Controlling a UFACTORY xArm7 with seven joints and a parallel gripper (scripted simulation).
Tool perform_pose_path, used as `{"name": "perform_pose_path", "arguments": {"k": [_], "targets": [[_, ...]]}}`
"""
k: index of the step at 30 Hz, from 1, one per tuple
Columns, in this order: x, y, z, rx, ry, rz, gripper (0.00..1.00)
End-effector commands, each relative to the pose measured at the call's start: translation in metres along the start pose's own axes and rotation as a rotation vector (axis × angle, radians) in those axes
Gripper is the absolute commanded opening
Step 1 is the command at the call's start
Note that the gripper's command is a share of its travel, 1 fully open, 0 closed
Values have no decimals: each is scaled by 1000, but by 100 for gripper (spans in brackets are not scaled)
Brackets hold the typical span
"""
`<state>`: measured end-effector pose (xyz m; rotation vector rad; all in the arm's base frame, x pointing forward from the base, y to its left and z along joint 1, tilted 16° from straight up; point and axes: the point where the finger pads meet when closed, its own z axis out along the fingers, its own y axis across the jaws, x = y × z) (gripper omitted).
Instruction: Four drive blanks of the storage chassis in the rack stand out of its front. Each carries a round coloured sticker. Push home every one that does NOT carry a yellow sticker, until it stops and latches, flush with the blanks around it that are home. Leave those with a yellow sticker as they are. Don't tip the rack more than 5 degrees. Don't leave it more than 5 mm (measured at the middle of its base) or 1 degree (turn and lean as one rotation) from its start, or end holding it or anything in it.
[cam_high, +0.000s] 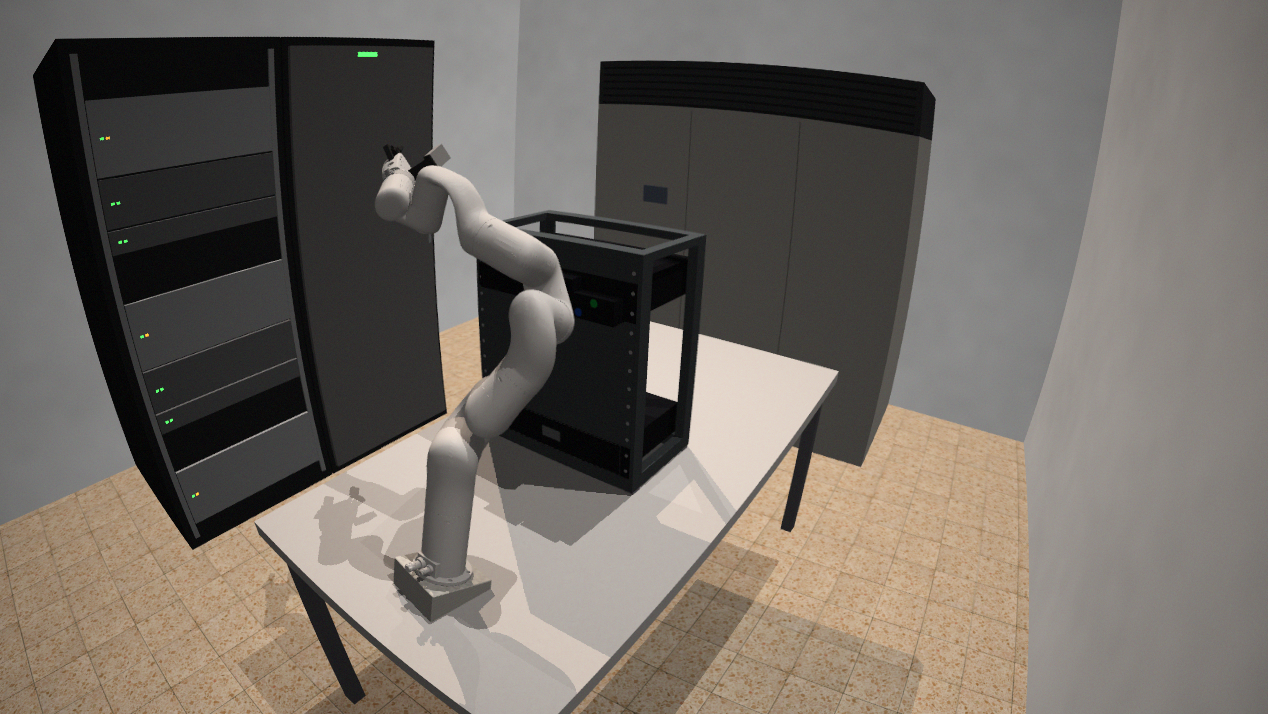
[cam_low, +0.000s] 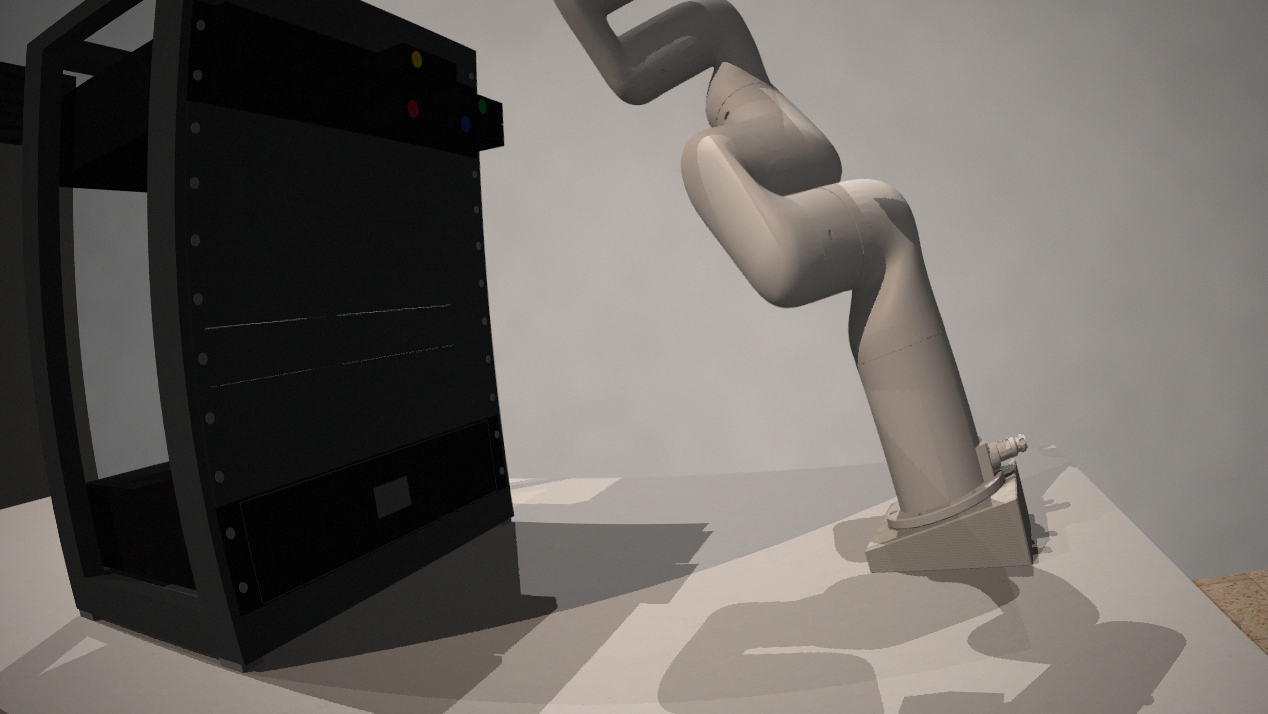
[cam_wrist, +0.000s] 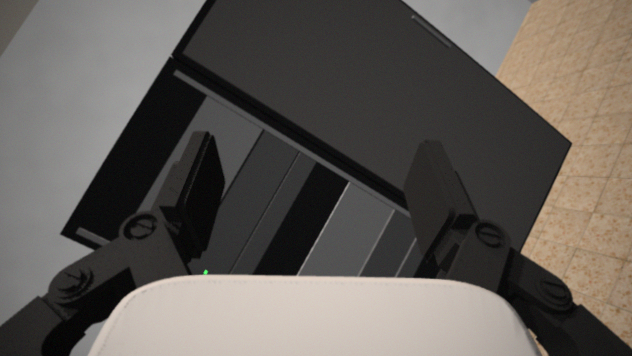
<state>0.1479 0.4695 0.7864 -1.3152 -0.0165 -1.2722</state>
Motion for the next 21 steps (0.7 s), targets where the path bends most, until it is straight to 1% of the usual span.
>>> {"name": "perform_pose_path", "arguments": {"k": [1, 6, 16, 18, 21], "targets": [[-3, 6, -28, 3, 74, 5, 100], [3, 11, -67, 8, 144, 6, 100], [22, 29, -129, 0, 263, 21, 100], [22, 29, -129, 0, 263, 21, 100], [32, 39, -154, -9, 312, 32, 100]]}}
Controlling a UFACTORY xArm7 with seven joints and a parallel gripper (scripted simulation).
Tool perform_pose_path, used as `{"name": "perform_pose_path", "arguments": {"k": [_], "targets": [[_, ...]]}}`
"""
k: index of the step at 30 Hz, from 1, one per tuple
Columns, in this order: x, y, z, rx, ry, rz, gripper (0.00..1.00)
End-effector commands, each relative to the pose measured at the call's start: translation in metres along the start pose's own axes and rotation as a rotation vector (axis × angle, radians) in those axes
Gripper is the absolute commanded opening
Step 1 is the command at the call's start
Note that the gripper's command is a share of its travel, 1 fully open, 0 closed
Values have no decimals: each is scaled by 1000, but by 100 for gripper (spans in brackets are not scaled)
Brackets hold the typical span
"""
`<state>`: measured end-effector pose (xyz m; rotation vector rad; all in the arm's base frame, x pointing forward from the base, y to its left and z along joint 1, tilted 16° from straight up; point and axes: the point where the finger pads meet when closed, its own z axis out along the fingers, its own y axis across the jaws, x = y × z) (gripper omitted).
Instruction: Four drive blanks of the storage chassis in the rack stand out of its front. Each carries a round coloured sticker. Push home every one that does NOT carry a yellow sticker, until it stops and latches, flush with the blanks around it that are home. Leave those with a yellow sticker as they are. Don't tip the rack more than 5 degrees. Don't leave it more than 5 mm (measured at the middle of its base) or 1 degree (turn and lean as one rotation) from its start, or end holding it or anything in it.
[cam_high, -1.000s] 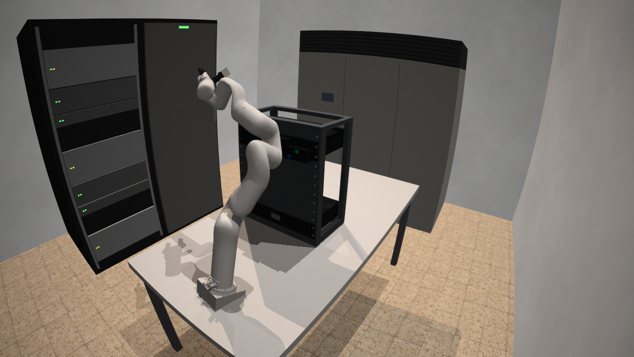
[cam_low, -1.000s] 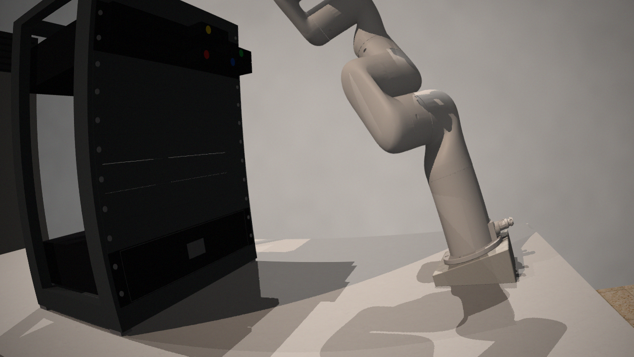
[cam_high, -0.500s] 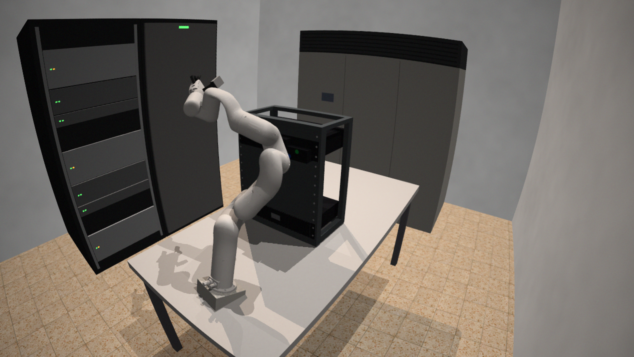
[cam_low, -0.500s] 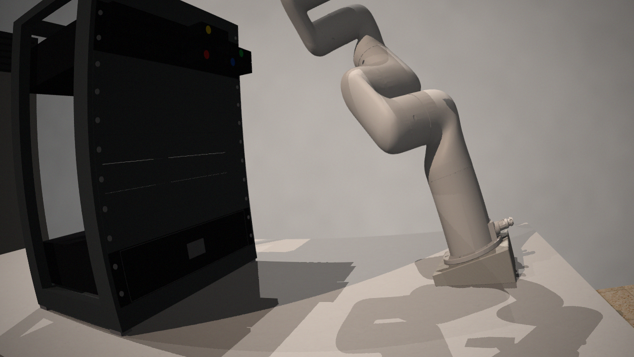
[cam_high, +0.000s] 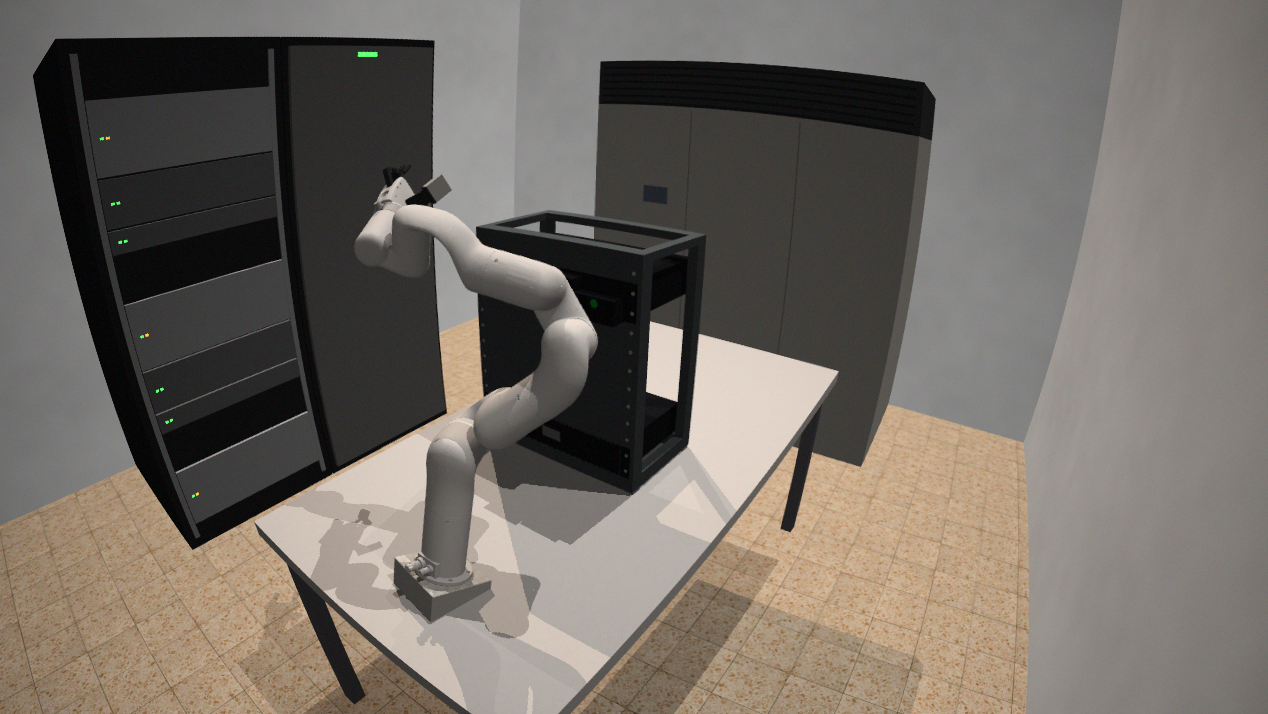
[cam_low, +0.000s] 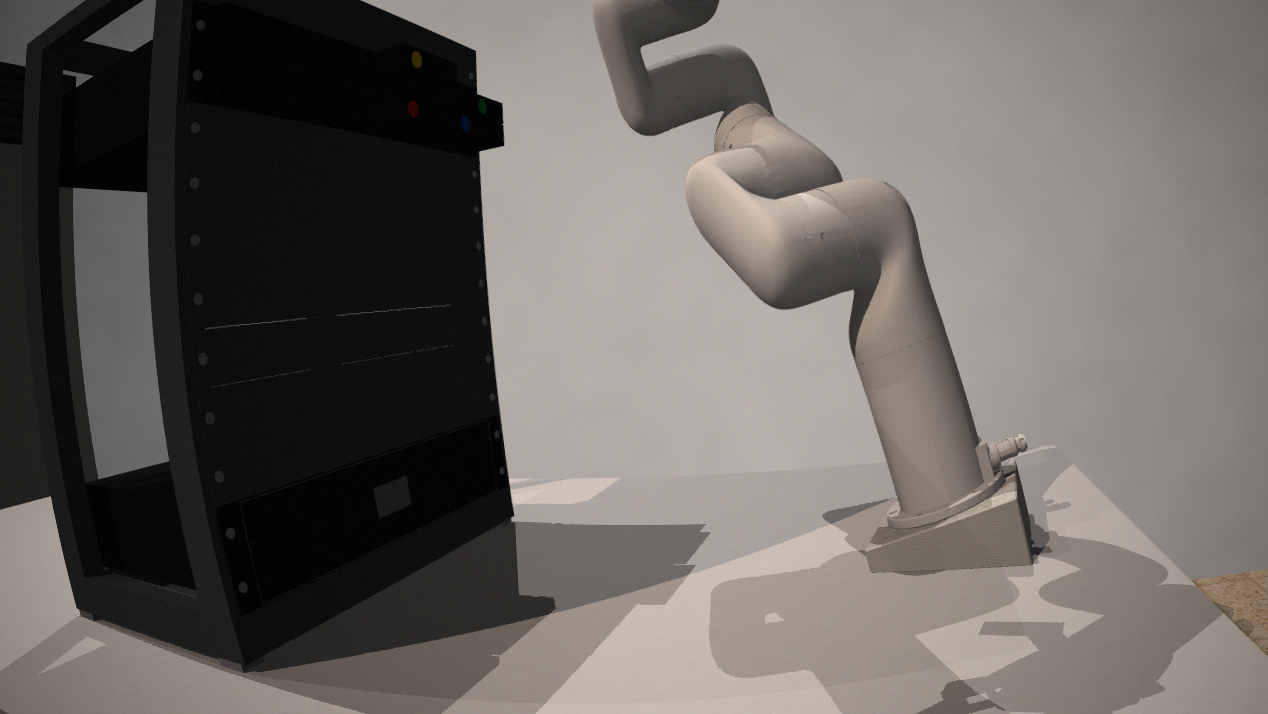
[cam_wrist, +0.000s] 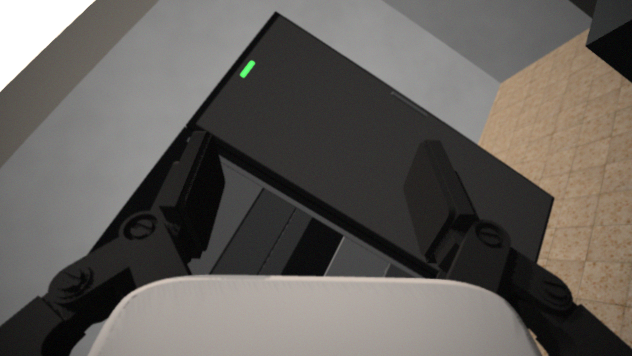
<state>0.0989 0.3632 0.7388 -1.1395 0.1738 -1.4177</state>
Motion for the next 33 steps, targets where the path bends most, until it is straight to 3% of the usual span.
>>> {"name": "perform_pose_path", "arguments": {"k": [1, 12, 14, 29, 33], "targets": [[23, 15, -35, -15, 68, 16, 100], [66, 51, -90, -58, 192, 52, 100], [66, 51, -90, -58, 192, 52, 100], [121, 124, -166, -163, 354, 132, 100], [128, 135, -176, -182, 373, 145, 100]]}}
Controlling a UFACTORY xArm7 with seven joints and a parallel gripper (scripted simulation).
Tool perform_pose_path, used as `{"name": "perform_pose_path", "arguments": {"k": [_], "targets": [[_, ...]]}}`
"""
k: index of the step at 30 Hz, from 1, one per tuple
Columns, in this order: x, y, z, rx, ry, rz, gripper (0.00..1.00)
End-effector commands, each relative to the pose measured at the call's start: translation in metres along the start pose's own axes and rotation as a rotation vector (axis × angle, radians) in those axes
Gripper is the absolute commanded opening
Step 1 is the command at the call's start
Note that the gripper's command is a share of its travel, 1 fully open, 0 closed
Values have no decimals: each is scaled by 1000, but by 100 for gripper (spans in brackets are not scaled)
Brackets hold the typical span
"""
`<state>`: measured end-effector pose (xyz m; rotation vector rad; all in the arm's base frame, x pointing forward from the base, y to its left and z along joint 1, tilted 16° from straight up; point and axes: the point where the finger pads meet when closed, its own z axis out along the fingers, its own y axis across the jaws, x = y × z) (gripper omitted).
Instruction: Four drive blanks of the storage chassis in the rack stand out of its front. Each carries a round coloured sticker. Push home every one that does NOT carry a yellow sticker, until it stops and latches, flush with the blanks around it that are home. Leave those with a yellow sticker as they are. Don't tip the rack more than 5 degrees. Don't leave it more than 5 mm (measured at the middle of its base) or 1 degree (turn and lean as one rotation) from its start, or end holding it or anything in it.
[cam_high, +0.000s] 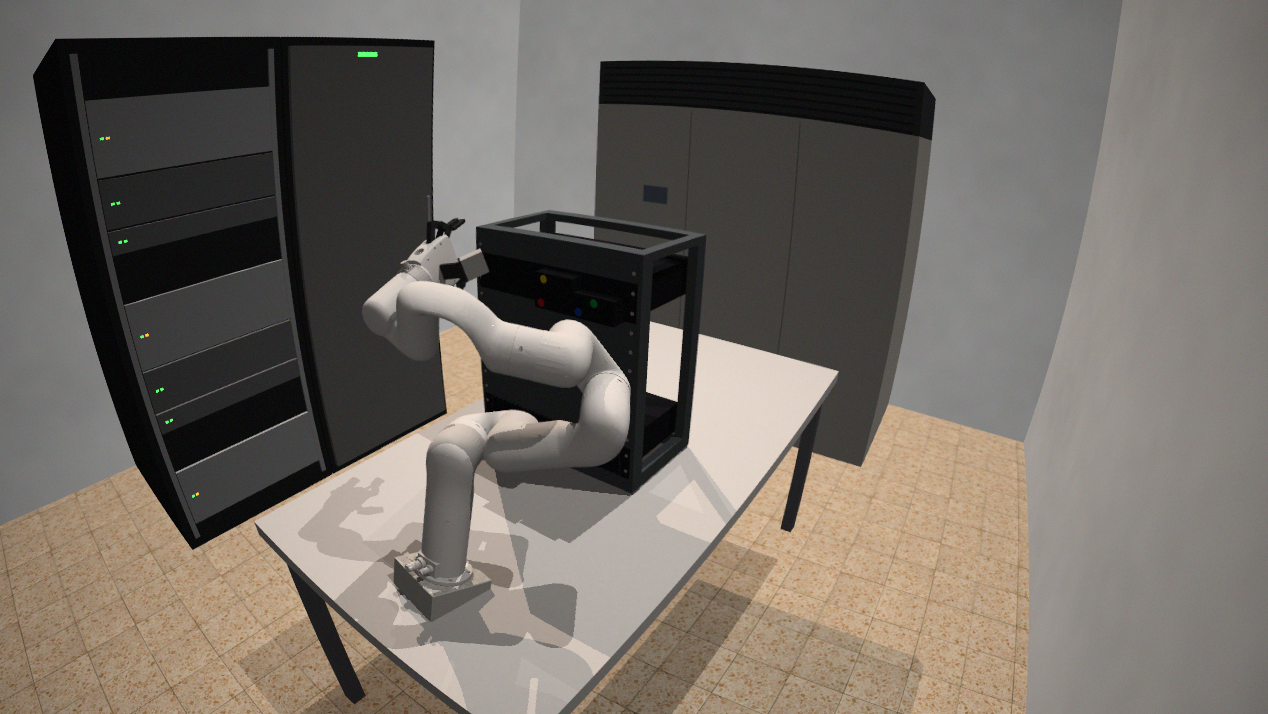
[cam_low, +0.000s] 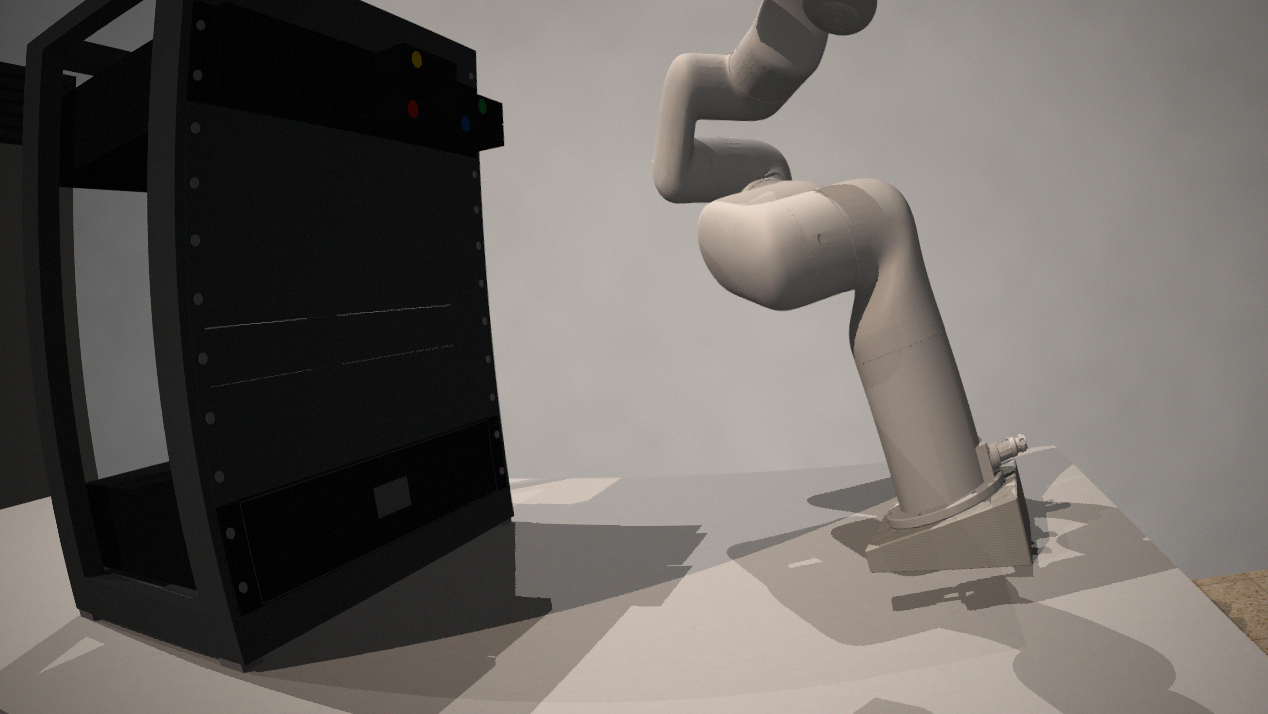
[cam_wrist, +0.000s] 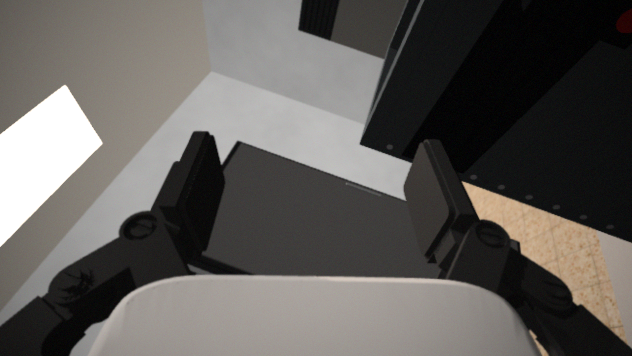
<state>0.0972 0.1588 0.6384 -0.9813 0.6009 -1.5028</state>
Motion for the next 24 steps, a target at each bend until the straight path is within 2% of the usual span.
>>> {"name": "perform_pose_path", "arguments": {"k": [1, 13, 15, 24], "targets": [[24, 24, -15, -37, 34, 25, 100], [67, 88, -40, -150, 112, 85, 100], [67, 88, -40, -150, 112, 85, 100], [84, 124, -53, -217, 143, 117, 100]]}}
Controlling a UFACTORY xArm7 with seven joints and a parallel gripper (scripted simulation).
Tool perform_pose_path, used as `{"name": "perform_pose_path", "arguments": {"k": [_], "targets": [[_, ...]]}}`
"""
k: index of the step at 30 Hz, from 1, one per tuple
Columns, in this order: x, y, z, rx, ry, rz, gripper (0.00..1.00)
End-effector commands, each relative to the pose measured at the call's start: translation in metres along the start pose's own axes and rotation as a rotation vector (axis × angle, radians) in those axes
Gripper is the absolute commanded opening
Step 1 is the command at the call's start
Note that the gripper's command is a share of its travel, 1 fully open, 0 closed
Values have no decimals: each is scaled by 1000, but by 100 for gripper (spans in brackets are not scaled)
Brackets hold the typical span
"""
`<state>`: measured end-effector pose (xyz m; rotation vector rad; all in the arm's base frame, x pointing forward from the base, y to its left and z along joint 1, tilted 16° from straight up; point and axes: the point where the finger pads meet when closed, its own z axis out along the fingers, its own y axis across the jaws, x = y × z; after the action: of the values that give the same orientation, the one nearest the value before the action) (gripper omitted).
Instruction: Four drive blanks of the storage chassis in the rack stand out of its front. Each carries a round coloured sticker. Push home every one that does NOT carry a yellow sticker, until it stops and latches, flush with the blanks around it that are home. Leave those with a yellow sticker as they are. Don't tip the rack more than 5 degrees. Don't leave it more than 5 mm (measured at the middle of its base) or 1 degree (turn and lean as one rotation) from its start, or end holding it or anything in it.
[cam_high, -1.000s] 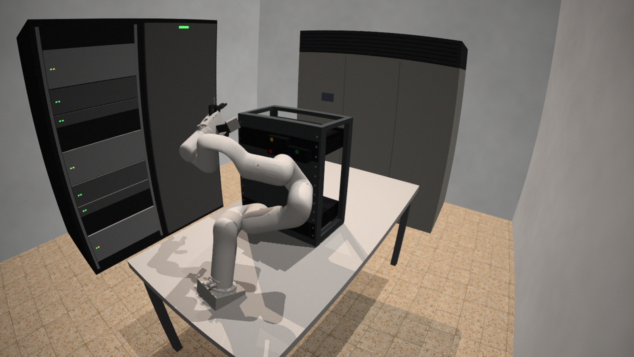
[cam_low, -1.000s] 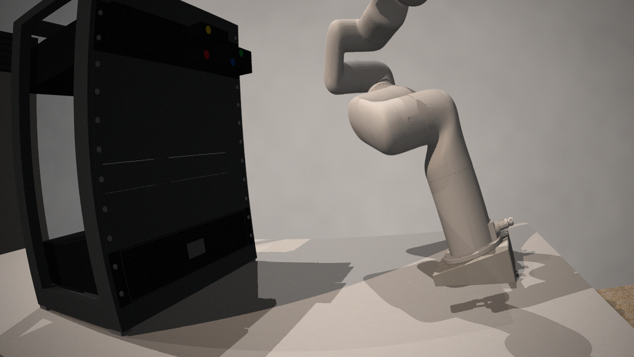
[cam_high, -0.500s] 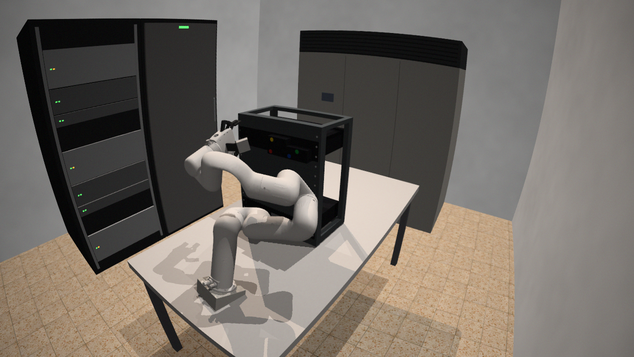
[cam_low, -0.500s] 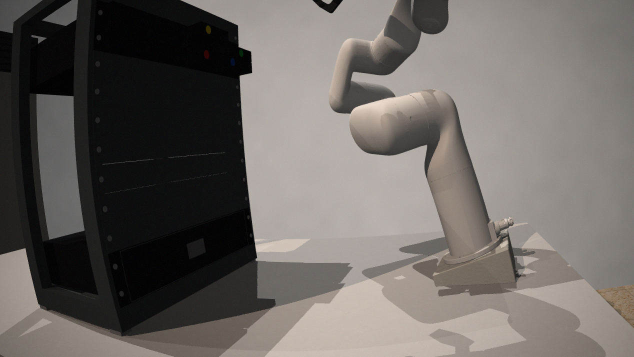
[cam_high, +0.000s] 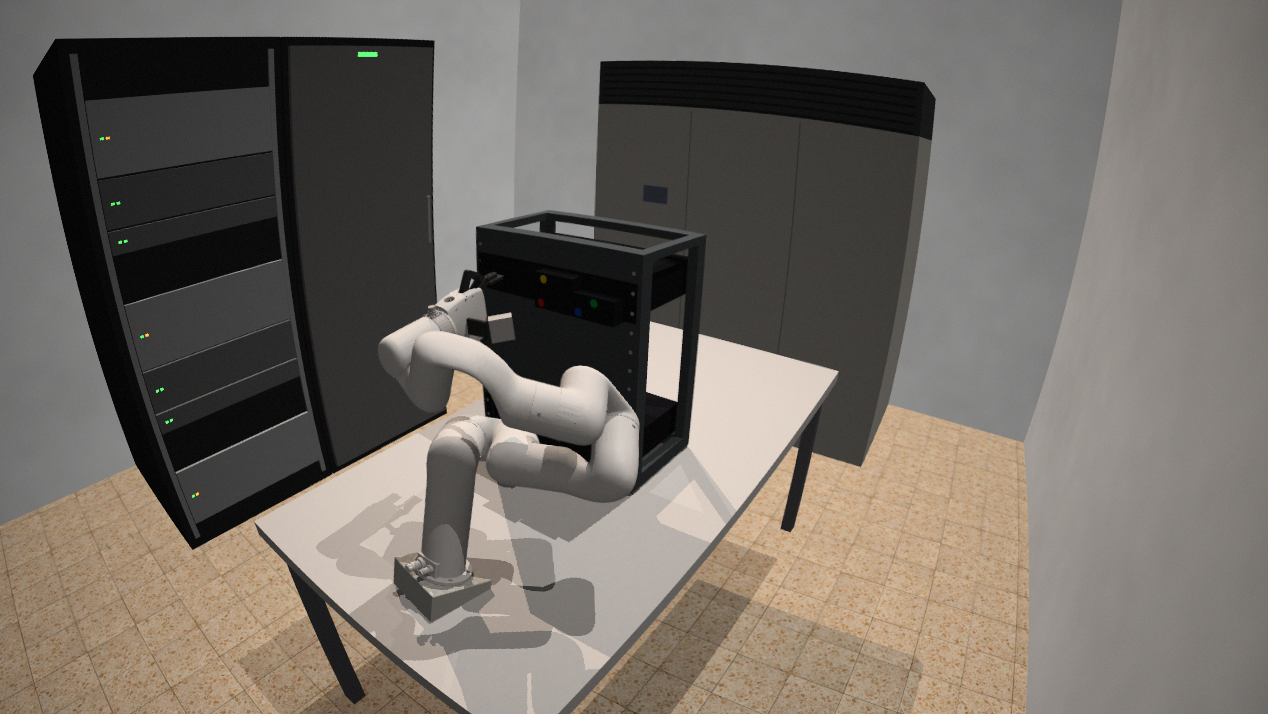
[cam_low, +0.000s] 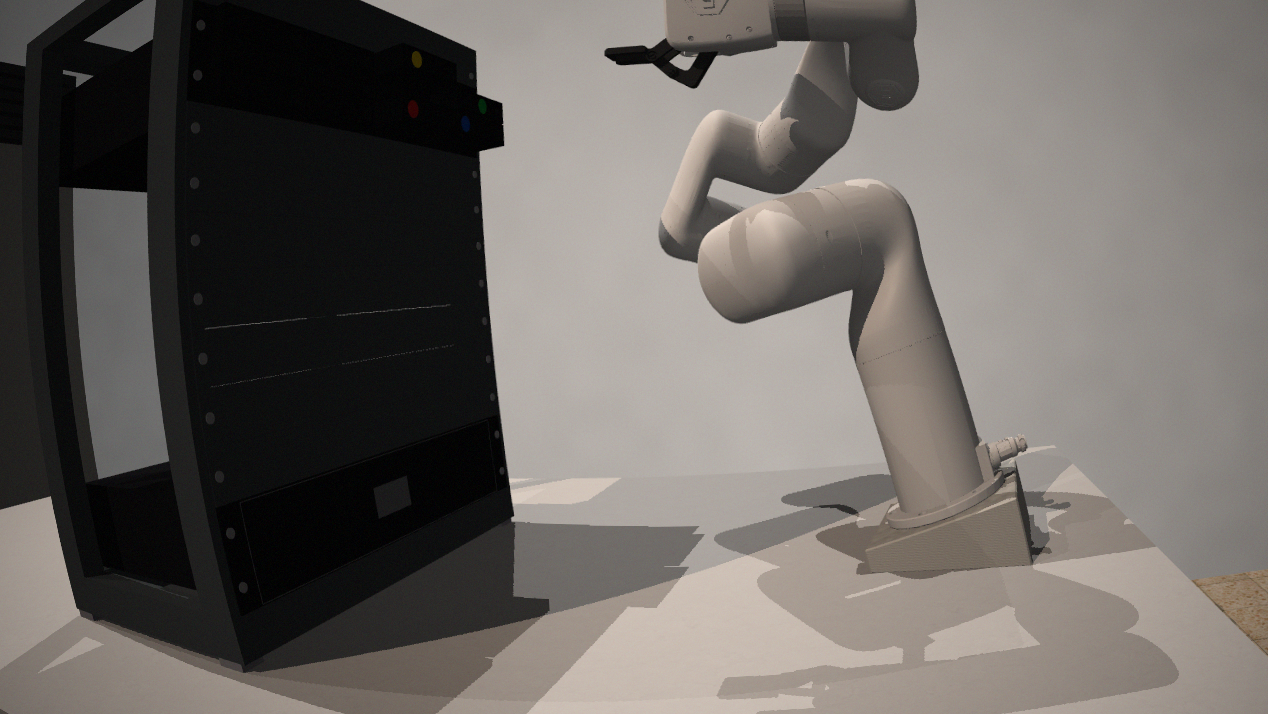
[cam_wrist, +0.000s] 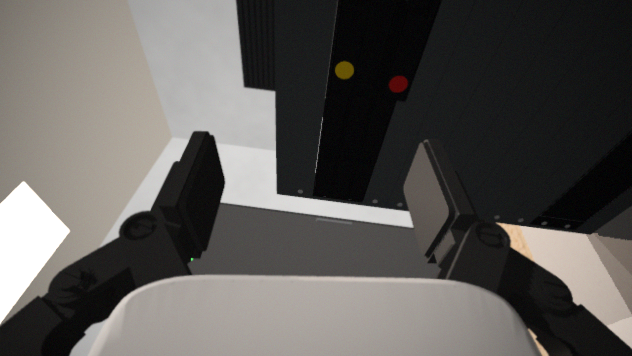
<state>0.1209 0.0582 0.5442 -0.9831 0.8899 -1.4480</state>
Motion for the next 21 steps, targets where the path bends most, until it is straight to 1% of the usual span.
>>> {"name": "perform_pose_path", "arguments": {"k": [1, 6, 21], "targets": [[12, 19, -5, -34, 11, 17, 100], [19, 32, -6, -60, 20, 28, 100], [27, 49, -8, -94, 30, 41, 100]]}}
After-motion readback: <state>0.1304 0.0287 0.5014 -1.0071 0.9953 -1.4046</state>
